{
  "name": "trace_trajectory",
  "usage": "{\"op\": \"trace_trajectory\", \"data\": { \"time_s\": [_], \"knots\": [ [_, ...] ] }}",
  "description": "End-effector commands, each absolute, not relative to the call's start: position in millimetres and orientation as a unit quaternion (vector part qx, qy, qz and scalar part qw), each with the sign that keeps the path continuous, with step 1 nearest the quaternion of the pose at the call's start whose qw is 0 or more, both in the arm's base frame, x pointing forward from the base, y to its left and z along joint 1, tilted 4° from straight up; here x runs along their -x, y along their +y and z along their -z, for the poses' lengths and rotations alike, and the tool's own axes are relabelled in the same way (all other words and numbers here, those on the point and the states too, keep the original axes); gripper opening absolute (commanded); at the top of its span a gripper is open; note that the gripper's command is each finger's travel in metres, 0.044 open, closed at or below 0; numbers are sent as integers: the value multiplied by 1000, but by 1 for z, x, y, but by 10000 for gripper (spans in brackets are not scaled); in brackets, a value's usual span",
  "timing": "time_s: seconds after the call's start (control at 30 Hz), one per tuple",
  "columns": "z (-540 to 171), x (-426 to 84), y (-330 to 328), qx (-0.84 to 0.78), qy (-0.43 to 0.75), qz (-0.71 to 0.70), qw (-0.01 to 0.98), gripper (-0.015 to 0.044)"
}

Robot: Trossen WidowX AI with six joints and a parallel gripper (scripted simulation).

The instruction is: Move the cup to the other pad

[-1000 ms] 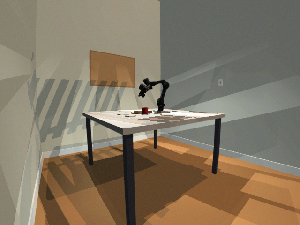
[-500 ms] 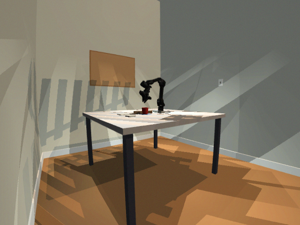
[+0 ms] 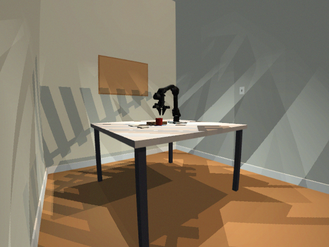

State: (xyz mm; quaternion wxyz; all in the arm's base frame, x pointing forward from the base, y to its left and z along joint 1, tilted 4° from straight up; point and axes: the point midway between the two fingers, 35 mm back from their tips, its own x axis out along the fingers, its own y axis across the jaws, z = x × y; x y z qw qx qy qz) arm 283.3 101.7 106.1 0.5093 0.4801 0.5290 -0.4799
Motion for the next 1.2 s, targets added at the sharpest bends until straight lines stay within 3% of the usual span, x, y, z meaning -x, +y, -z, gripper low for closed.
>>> {"op": "trace_trajectory", "data": {
  "time_s": [0.0, 1.17],
  "knots": [
    [-104, -283, 103, -480, 530, 490, 499, 148],
    [-51, -282, 105, -480, 530, 490, 499, 148]
  ]
}}
